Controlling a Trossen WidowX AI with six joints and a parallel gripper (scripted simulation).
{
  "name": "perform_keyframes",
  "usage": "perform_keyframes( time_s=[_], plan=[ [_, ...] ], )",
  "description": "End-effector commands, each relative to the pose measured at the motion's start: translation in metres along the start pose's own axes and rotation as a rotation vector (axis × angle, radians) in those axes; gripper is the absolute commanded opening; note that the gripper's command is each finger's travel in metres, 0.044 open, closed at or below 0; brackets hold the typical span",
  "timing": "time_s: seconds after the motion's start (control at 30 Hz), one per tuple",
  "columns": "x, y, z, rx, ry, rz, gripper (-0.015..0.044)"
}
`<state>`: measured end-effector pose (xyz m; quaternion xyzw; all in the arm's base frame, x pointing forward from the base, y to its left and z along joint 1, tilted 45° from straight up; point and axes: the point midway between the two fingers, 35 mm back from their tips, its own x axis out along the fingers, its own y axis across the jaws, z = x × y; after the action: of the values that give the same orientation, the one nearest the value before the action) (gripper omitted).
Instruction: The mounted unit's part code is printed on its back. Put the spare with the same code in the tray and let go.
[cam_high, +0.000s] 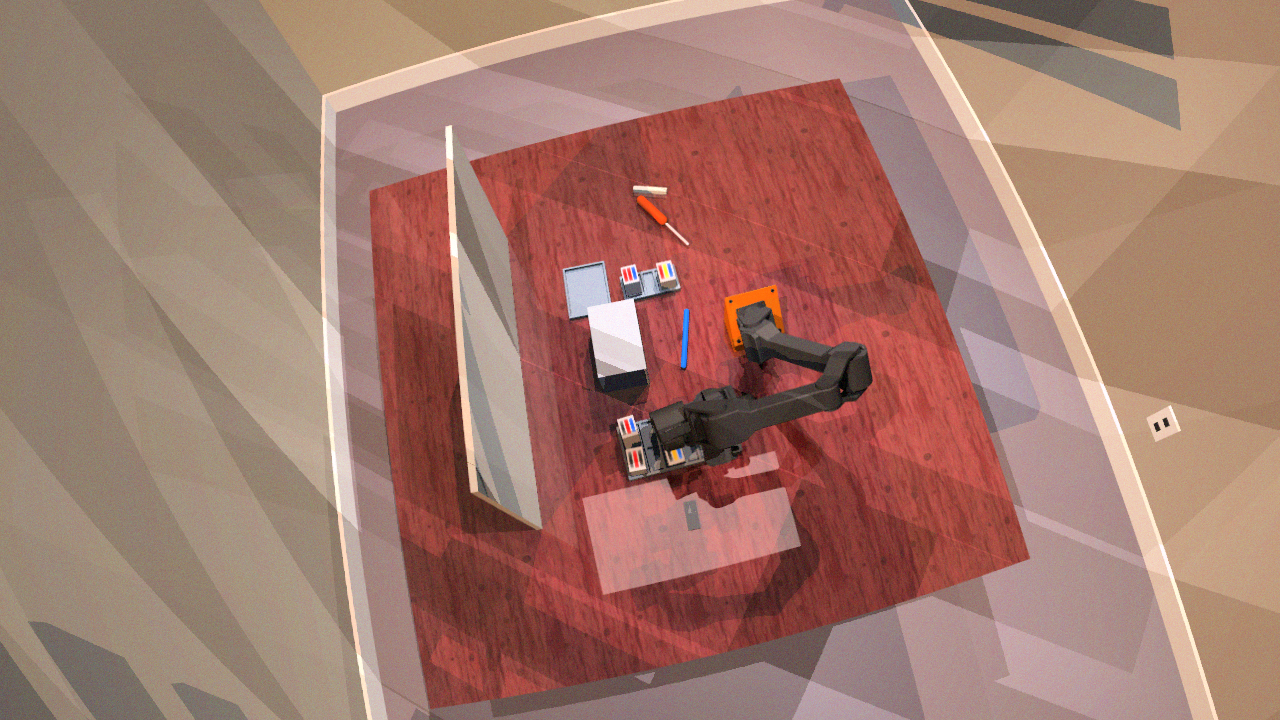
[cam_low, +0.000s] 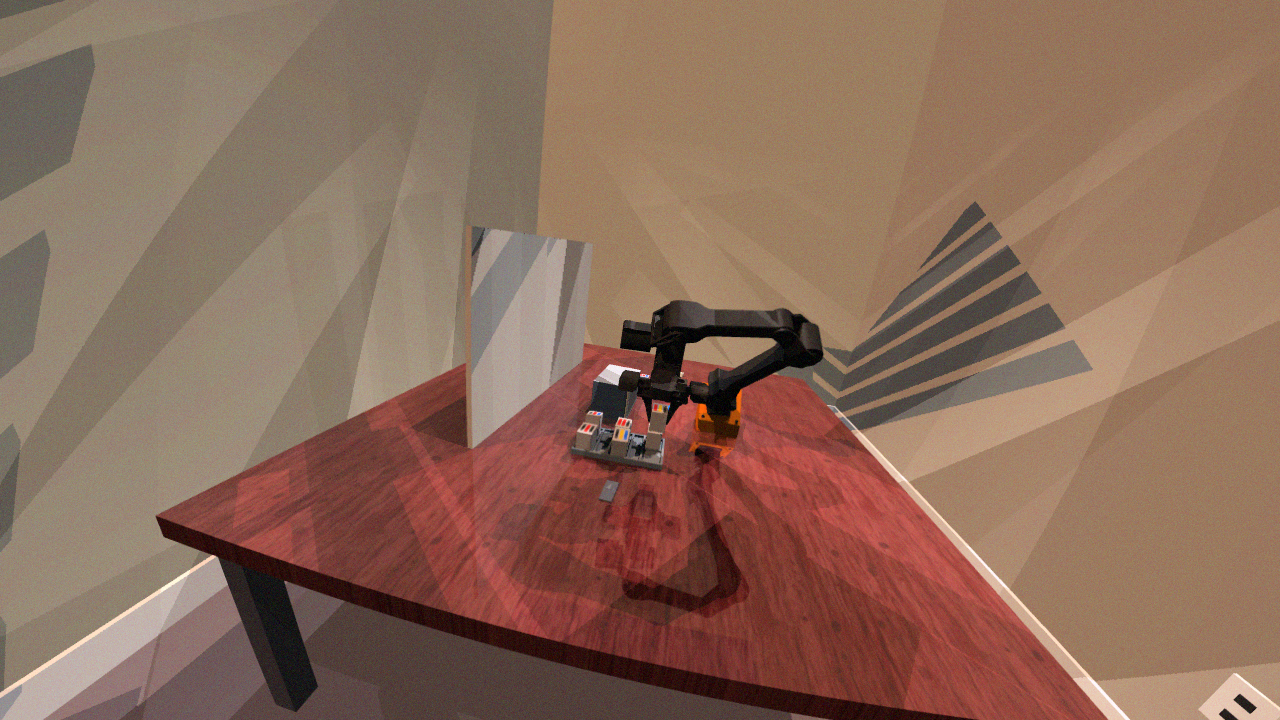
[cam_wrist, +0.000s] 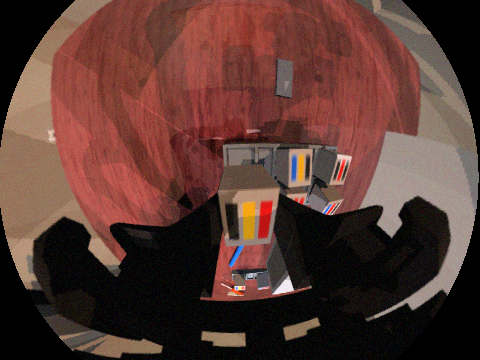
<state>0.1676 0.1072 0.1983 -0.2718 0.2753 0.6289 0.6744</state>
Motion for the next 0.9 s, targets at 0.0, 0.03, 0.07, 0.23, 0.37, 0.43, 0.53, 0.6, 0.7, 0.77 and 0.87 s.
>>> perform_keyframes(
  time_s=[0.0,0.03,0.07,0.23,0.37,0.43,0.53,0.6,0.7,0.77,0.87],
  plan=[
    [-0.001,0.0,0.0,0.0,0.0,0.0,0.0],
    [-0.003,0.0,0.0,-0.001,0.0,-0.002,0.0],
    [-0.006,-0.001,0.0,-0.003,0.001,-0.004,0.0],
    [-0.025,-0.001,-0.001,-0.012,0.001,-0.019,0.0],
    [-0.035,-0.001,0.0,-0.016,0.0,-0.026,0.0],
    [-0.035,-0.003,-0.001,-0.016,0.001,-0.027,0.0],
    [-0.037,-0.01,-0.005,-0.015,0.008,-0.029,0.0],
    [-0.039,-0.018,-0.009,-0.014,0.016,-0.031,0.0],
    [-0.042,-0.03,-0.017,-0.012,0.027,-0.034,0.0],
    [-0.044,-0.039,-0.022,-0.005,0.031,-0.039,0.0],
    [-0.047,-0.052,-0.03,0.005,0.037,-0.046,0.0]
  ],
)
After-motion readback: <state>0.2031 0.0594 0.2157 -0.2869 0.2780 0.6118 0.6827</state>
